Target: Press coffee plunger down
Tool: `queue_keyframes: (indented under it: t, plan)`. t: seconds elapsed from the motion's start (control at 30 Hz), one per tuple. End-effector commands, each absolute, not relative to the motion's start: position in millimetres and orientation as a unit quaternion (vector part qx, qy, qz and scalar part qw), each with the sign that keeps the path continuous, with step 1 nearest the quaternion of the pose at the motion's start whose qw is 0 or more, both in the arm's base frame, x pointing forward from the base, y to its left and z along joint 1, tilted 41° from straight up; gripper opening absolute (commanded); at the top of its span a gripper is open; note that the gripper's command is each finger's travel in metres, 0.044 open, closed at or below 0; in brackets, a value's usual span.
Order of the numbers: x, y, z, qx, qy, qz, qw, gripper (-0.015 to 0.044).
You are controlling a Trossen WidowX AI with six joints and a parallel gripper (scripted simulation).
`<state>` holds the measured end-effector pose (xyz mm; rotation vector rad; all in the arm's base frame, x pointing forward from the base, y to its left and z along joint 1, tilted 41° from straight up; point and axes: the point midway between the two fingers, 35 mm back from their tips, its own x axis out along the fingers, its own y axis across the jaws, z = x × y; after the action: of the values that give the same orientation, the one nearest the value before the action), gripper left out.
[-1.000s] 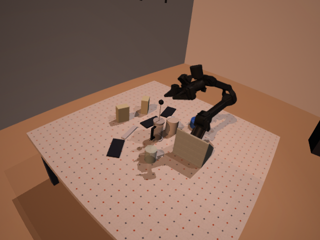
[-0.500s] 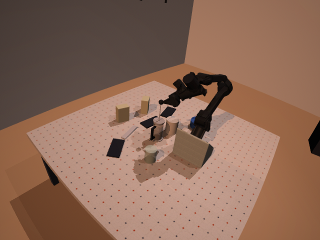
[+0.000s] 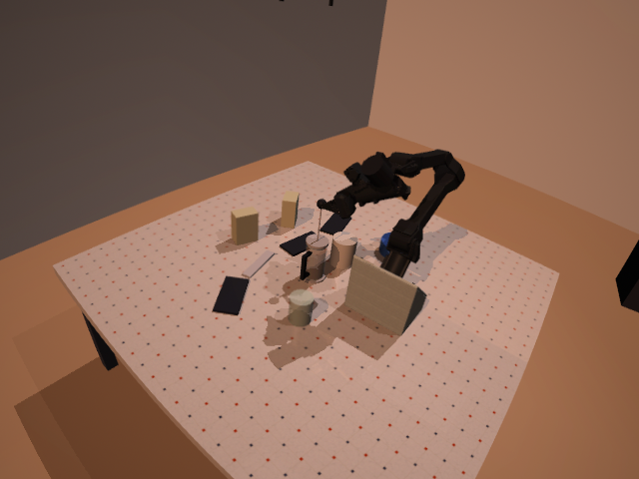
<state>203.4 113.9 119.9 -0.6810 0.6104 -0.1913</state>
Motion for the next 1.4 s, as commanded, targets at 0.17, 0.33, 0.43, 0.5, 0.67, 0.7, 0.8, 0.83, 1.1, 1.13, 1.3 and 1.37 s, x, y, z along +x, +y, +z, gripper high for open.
queue_keyframes:
  t: [0.17,0.33,0.43,0.5,0.67,0.7,0.8,0.83,1.1,1.13,1.3,1.37]
  plan:
    - [214.3,107.9,111.5,-0.331,0.295,-0.093,0.892,0.0440]
    - [220.7,105.0,108.2,-0.331,0.295,-0.093,0.892,0.0440]
    - [224.6,103.0,106.5,-0.331,0.294,-0.093,0.892,0.0440]
    - [227.2,101.5,105.6,-0.331,0.293,-0.093,0.892,0.0440]
    - [231.6,98.9,104.1,-0.332,0.291,-0.094,0.892,0.0440]
    - [231.6,98.9,104.1,-0.332,0.291,-0.094,0.892,0.0414]
    - [231.6,98.9,104.1,-0.332,0.291,-0.094,0.892,0.0335]
    - [231.6,98.9,104.1,-0.332,0.291,-0.094,0.892,0.0309]
    - [231.6,98.9,104.1,-0.332,0.291,-0.094,0.892,0.0115]
    - [231.6,98.9,104.1,-0.332,0.291,-0.094,0.892,0.0115]
    - [231.6,98.9,104.1,-0.332,0.291,-0.094,0.892,0.0115]
    - [231.6,98.9,104.1,-0.332,0.291,-0.094,0.892,0.0115]
